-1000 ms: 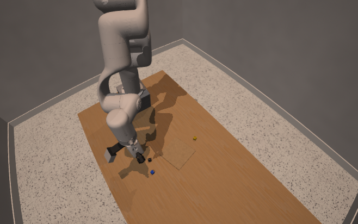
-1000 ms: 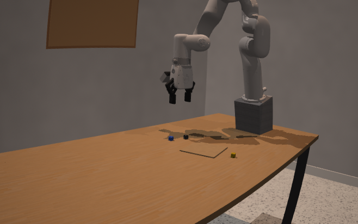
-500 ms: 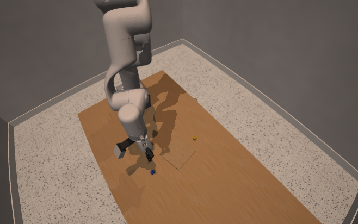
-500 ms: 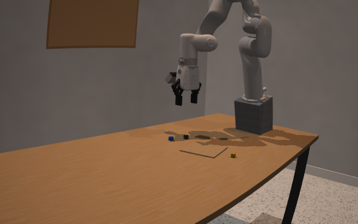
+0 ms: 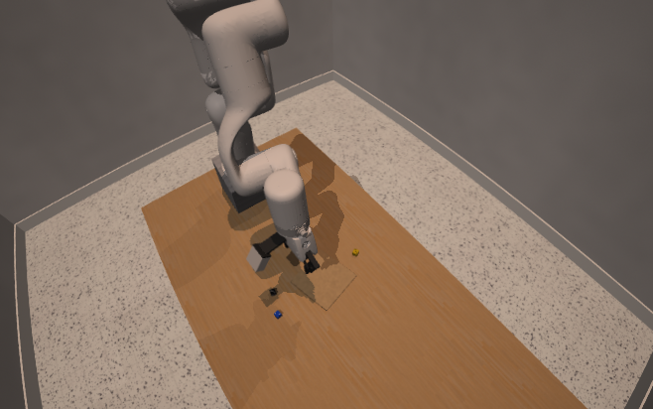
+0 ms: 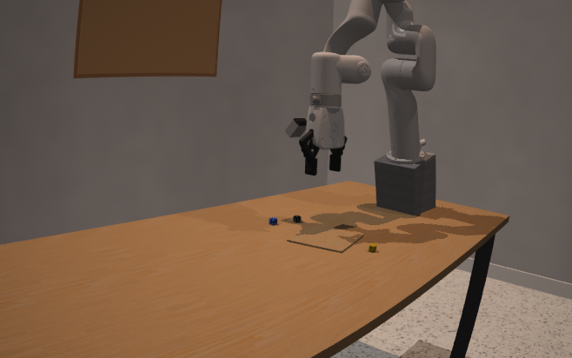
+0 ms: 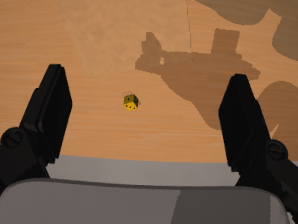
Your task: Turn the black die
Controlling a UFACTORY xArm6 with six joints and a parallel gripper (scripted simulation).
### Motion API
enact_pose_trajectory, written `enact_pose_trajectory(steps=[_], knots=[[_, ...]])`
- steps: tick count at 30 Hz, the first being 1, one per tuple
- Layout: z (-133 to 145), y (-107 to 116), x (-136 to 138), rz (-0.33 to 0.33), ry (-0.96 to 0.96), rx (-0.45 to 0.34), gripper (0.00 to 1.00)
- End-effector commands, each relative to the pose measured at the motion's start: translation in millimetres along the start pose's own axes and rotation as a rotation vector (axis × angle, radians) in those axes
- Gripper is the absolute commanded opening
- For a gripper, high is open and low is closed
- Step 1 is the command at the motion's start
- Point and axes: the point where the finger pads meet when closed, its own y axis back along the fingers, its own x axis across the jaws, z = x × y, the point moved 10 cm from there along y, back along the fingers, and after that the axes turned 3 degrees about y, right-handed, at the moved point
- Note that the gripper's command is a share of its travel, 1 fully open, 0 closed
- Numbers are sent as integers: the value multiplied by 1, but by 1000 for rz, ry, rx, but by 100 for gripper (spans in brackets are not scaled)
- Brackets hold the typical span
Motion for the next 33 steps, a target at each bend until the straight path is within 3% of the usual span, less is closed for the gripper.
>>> enact_pose_trajectory(steps=[1, 9, 17, 33], knots=[[38, 0, -10, 3, -3, 17, 100], [96, -1, -22, 3, -3, 17, 100], [124, -2, -28, 3, -3, 17, 100], [134, -9, -30, 3, -3, 17, 100]])
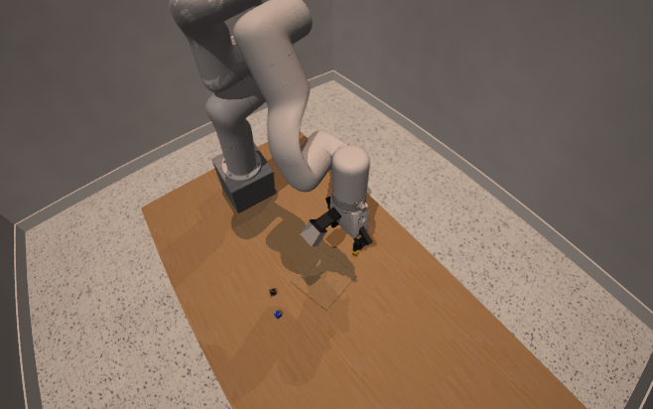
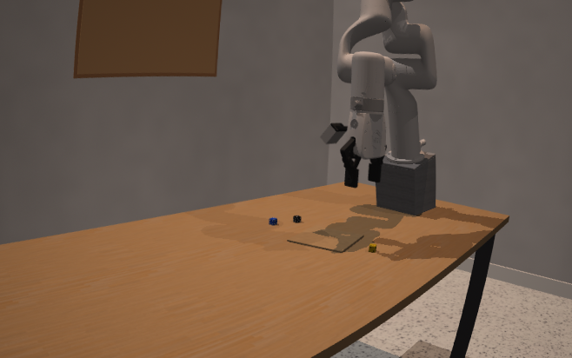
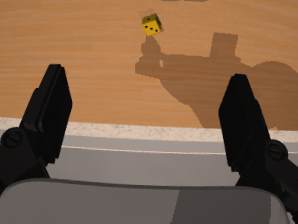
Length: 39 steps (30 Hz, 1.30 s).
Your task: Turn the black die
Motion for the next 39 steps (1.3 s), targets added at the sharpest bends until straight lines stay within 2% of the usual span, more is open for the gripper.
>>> enact_pose_trajectory(steps=[1, 10, 12, 17, 23, 39], knots=[[0, -9, -1, -2, 0, 0, 100], [0, -81, -1, -2, 0, 0, 100], [0, -81, -1, -2, 0, 0, 100], [0, -104, -1, -2, 0, 0, 100], [0, -113, -1, -2, 0, -1, 100], [0, -113, -1, -2, 0, -1, 100]])
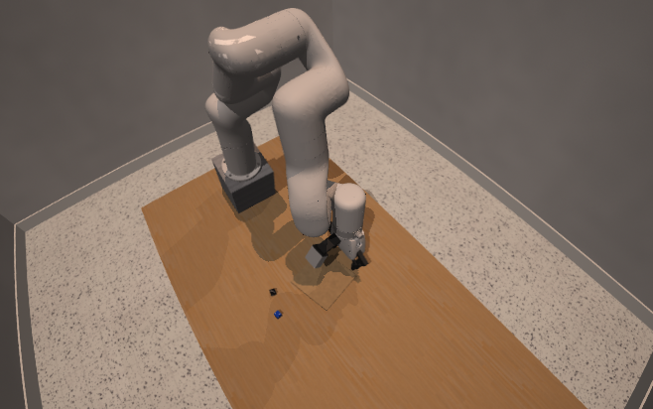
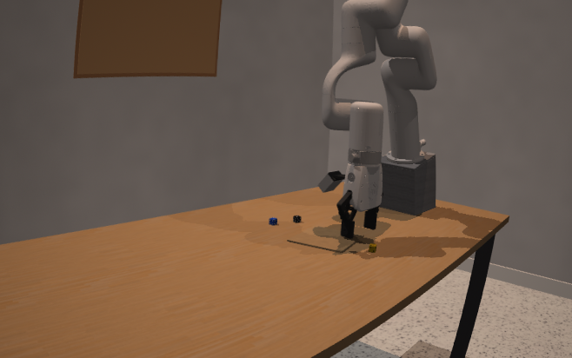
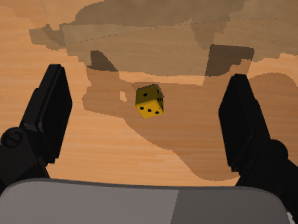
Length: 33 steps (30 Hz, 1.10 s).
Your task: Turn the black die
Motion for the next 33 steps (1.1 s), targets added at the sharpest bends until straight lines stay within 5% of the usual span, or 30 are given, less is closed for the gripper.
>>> enact_pose_trajectory(steps=[1, 33], knots=[[0, 1, -1, -3, 0, 0, 100], [0, 10, -1, -3, 0, 0, 100]])
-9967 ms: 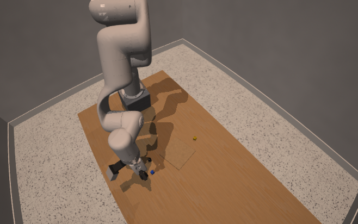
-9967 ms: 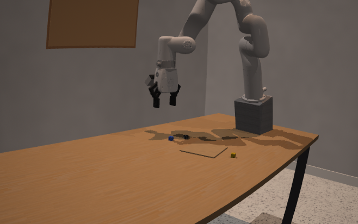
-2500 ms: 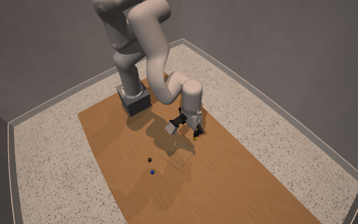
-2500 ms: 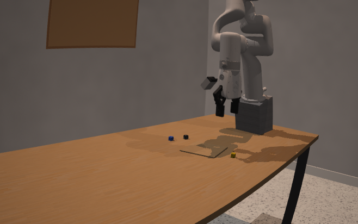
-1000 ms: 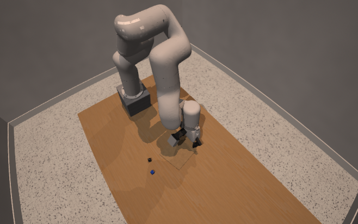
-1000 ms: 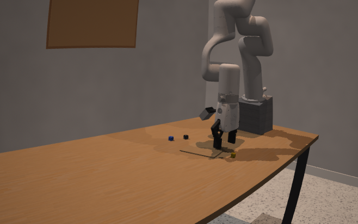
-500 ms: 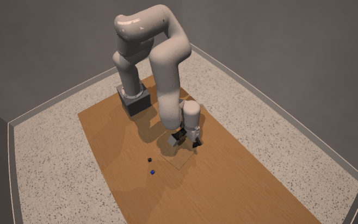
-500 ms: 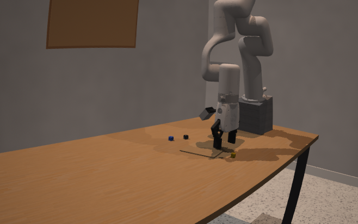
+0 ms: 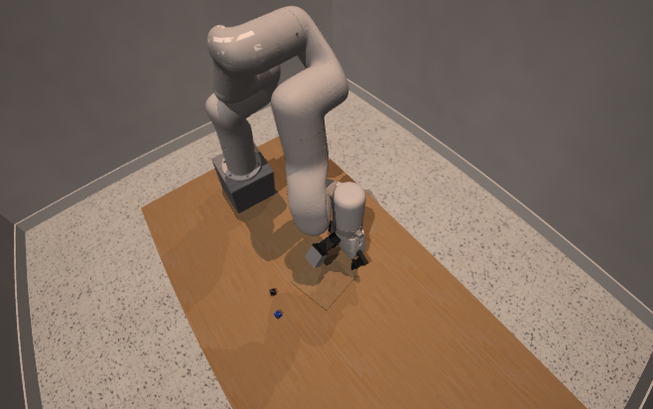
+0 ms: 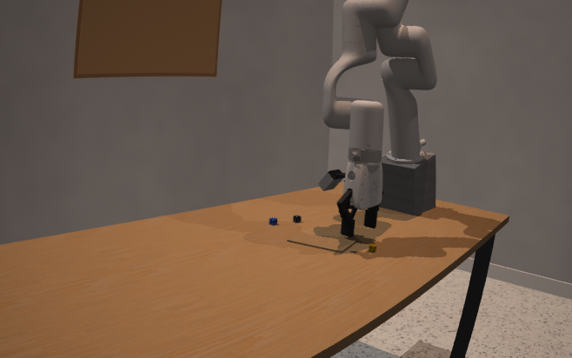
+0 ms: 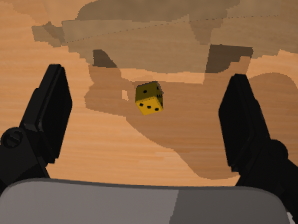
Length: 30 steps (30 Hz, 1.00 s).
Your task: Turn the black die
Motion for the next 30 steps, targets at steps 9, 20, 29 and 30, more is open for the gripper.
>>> enact_pose_trajectory(steps=[9, 20, 29, 30], knots=[[0, 45, -1, -2, 0, -1, 100], [0, 112, -1, -2, 0, -2, 100], [0, 113, -1, -2, 0, -2, 100], [0, 113, -1, -2, 0, -2, 100]])
